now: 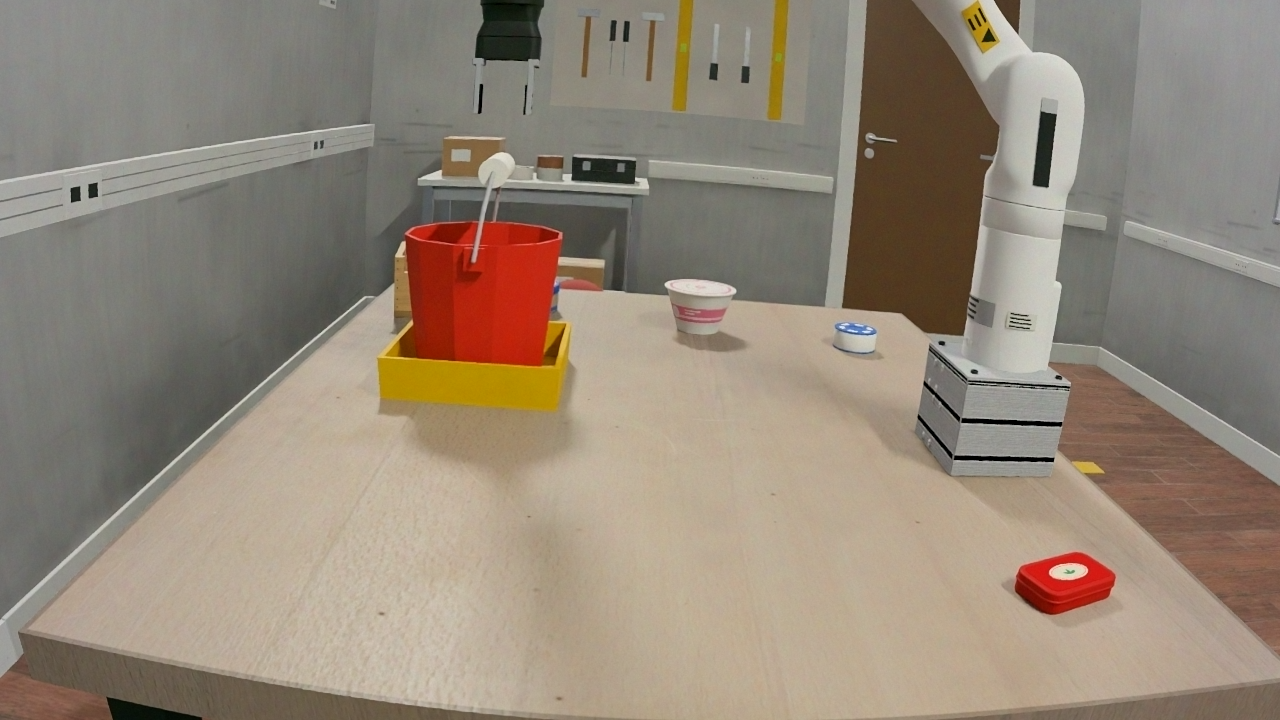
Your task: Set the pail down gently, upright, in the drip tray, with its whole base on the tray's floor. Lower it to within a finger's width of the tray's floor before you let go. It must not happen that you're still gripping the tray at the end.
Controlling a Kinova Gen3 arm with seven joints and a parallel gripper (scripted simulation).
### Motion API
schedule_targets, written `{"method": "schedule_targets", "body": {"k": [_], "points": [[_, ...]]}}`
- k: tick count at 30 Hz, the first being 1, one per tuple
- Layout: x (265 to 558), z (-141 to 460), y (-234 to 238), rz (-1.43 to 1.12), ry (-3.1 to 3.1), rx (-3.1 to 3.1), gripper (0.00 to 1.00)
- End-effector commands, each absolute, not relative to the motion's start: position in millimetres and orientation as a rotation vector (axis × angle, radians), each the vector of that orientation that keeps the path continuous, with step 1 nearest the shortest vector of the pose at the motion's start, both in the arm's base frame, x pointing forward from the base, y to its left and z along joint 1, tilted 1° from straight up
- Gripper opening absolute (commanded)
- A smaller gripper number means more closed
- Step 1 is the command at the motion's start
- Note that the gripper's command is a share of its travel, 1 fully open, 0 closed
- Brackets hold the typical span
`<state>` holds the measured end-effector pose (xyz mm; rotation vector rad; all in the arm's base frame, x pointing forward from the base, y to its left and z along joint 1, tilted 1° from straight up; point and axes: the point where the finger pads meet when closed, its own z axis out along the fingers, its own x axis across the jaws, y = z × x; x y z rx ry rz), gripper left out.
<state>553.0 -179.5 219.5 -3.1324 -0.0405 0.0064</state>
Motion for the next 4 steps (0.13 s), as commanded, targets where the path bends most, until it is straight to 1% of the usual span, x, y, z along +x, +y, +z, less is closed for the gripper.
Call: {"method": "schedule_targets", "body": {"k": [1,4], "points": [[553.4,220.8,-179.6,0.003,-0.041,-3.133,1.00],[553.4,220.8,-179.6,0.003,-0.041,-3.133,1.00]]}}
